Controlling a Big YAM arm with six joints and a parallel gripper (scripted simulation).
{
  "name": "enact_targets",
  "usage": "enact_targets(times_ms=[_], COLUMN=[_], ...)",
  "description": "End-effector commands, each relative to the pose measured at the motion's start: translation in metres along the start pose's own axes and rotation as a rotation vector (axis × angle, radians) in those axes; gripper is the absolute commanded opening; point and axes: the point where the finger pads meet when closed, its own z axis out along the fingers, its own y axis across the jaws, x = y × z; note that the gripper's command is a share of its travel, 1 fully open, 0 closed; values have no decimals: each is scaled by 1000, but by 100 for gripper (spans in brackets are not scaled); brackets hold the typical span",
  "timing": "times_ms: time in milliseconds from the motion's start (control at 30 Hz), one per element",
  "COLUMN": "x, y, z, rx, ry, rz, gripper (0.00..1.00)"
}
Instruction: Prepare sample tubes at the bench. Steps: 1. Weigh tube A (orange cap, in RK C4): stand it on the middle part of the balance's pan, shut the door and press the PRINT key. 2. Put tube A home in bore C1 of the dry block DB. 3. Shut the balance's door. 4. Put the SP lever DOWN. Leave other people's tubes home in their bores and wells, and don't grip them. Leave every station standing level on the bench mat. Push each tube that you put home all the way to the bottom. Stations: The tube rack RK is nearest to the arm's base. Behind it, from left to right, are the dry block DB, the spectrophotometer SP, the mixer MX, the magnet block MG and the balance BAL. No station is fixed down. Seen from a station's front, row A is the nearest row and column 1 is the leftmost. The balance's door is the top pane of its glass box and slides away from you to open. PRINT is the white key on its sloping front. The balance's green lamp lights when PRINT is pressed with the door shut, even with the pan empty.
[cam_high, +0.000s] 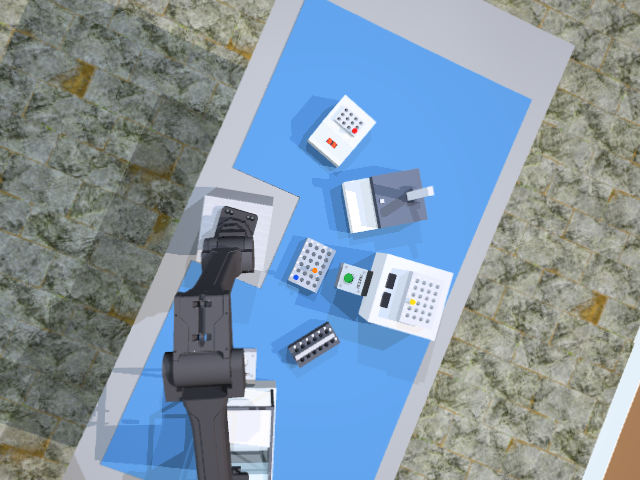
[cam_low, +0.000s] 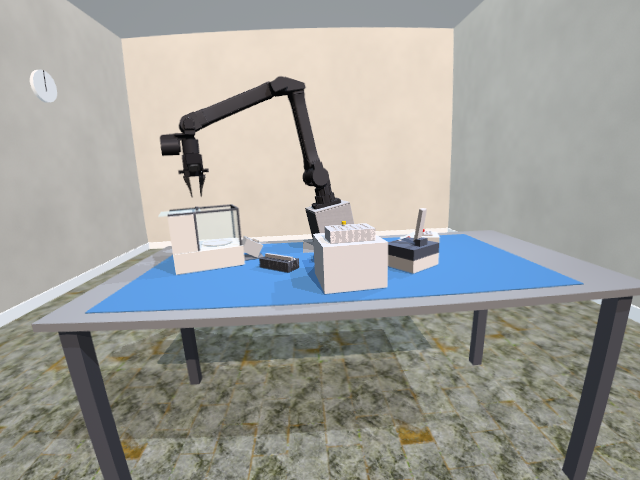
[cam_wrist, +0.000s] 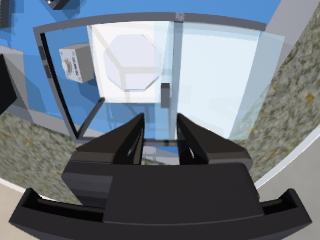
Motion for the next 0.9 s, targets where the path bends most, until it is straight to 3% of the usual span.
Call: enact_targets(times_ms=[0, 33, 67, 233, 400, 867], x=[-6, -6, -7, -6, -7, -7], y=[-24, -24, -24, -24, -25, -26], z=[-43, -43, -25, -54, -40, -39], rx=[86, 86, 47, 87, 57, 58], ry=[-11, -11, -8, -12, -9, -9], rz=[0, 0, -1, 2, 4, 5], gripper=[30, 30, 30, 30, 30, 30])
